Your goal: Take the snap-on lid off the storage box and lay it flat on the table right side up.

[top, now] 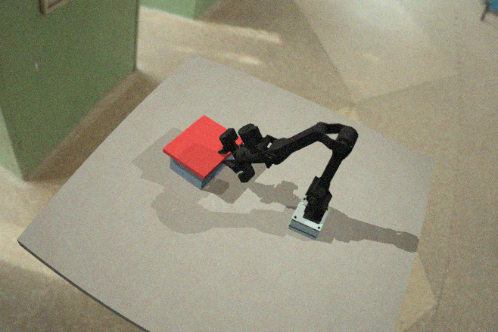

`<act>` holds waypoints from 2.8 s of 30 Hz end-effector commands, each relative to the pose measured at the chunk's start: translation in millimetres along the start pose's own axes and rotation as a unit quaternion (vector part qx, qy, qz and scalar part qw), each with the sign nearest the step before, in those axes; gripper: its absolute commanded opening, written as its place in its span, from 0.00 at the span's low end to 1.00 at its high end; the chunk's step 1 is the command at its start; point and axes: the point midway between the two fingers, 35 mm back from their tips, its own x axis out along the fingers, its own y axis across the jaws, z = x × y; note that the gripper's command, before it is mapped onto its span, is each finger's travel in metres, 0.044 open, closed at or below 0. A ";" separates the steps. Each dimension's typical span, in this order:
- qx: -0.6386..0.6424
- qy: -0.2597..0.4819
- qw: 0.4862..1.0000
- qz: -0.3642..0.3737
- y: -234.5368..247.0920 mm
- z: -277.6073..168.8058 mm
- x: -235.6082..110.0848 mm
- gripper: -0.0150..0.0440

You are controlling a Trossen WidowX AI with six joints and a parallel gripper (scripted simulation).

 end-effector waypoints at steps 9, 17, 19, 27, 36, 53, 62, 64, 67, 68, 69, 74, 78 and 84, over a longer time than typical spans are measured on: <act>-0.003 0.003 1.000 0.001 1.2 -0.9 0.9 0.35; -0.001 0.000 1.000 0.000 0.6 -0.1 0.0 0.25; -0.001 0.000 1.000 0.000 0.9 -0.1 -0.3 0.25; -0.001 0.000 1.000 0.000 2.0 0.0 -1.5 0.25; -0.001 0.000 1.000 0.000 2.8 0.1 -3.3 0.25; -0.001 0.000 1.000 0.000 5.1 0.2 -6.0 0.25; -0.001 0.000 1.000 0.000 6.5 0.2 -7.2 0.25; -0.001 0.000 1.000 0.000 6.8 0.2 -7.5 0.25; -0.001 0.000 1.000 0.000 7.2 0.2 -7.9 0.25; -0.001 0.000 1.000 0.000 7.3 0.2 -8.0 0.25; -0.001 0.000 1.000 0.000 7.5 0.2 -8.1 0.25; -0.001 0.000 1.000 0.000 8.2 0.2 -8.8 0.25; -0.001 0.000 1.000 0.000 9.0 0.3 -9.2 0.25; -0.001 0.000 1.000 0.000 9.9 0.2 -10.0 0.25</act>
